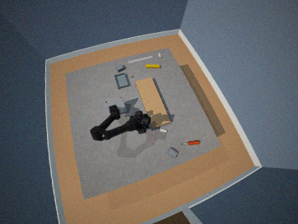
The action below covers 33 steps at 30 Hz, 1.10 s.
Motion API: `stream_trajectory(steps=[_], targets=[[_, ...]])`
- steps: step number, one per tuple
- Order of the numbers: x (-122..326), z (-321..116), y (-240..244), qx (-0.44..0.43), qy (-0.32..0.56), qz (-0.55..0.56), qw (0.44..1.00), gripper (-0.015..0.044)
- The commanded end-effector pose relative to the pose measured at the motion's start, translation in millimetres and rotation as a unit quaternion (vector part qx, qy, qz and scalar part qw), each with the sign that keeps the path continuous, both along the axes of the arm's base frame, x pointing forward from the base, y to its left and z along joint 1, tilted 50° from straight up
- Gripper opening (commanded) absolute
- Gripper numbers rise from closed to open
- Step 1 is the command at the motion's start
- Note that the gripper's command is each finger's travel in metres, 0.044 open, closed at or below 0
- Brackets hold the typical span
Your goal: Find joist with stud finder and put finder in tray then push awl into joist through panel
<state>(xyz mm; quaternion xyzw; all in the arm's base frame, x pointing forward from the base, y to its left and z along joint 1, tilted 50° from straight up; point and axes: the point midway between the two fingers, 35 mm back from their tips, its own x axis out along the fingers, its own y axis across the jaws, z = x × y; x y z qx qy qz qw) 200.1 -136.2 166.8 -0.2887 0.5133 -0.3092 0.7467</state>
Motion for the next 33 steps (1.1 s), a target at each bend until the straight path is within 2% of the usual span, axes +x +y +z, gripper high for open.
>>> stream_trajectory(steps=[1,17,20,33], targets=[[-0.5,-6.0,-4.4,0.002,0.003,0.002,1.0,0.044],[-1.9,-19.7,-23.2,-0.003,0.002,0.003,1.0,0.044],[-1.9,-19.7,-23.2,-0.003,0.002,0.003,1.0,0.0361],[-1.9,-19.7,-23.2,-0.003,0.002,0.003,1.0,0.0275]])
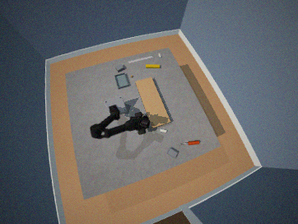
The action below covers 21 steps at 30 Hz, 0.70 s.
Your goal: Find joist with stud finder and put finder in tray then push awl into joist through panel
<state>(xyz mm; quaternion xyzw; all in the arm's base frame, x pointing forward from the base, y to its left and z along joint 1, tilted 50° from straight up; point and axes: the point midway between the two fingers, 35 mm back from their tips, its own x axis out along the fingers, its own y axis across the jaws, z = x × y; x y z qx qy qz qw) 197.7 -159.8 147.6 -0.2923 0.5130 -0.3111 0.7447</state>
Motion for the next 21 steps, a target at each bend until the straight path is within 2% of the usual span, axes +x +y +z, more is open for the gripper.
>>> stream_trajectory(steps=[1,17,21], targets=[[0.5,-0.5,0.4,0.001,0.001,0.003,1.0,0.0268],[0.5,-0.5,0.4,0.001,0.001,0.003,1.0,0.0161],[1.8,1.9,5.4,0.006,0.001,0.002,1.0,0.0056]])
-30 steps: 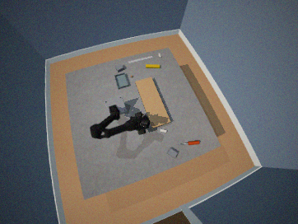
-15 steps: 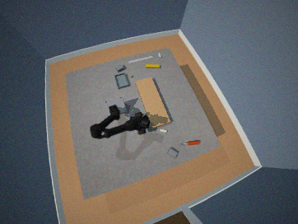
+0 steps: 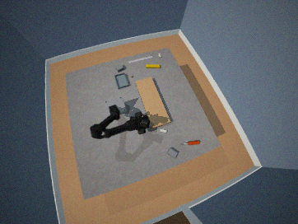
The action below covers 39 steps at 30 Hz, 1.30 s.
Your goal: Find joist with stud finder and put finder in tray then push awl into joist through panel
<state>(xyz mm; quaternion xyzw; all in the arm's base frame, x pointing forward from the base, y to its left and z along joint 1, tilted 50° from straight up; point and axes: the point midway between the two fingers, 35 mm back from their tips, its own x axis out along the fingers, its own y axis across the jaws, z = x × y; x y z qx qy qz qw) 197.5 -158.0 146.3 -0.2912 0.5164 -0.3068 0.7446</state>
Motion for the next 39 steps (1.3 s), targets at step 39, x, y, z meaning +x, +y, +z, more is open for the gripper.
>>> stream_trajectory(steps=[39], targets=[[31.6,75.5,80.7,0.001,0.01,0.01,1.0,0.0]])
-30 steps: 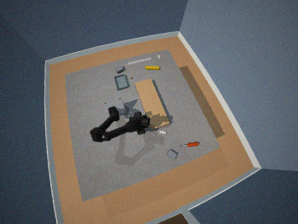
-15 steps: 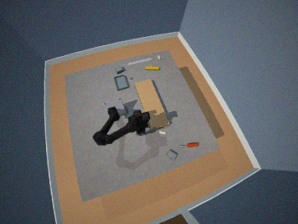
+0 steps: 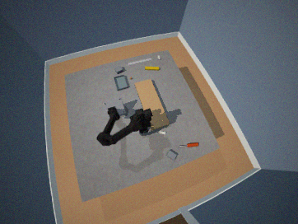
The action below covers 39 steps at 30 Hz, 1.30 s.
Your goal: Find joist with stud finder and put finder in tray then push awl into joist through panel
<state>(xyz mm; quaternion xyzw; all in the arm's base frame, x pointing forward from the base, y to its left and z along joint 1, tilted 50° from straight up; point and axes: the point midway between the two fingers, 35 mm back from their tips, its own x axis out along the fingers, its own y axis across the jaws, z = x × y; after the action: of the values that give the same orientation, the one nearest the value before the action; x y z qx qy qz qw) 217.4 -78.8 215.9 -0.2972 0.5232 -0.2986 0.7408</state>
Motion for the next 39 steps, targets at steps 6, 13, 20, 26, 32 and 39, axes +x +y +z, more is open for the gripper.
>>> stream_trajectory(steps=[6,13,20,26,32,39], targets=[[38.5,12.0,4.1,0.0,0.006,0.011,1.0,0.0],[70.7,15.9,6.3,0.0,0.015,0.019,1.0,0.0],[103.7,16.4,7.5,0.0,0.024,0.028,0.999,0.0],[132.2,14.0,7.7,-0.001,0.031,0.036,0.999,0.0],[139.3,12.1,6.6,-0.001,0.033,0.038,0.999,0.0],[140.3,6.2,-0.2,0.0,0.033,0.038,0.999,0.0]])
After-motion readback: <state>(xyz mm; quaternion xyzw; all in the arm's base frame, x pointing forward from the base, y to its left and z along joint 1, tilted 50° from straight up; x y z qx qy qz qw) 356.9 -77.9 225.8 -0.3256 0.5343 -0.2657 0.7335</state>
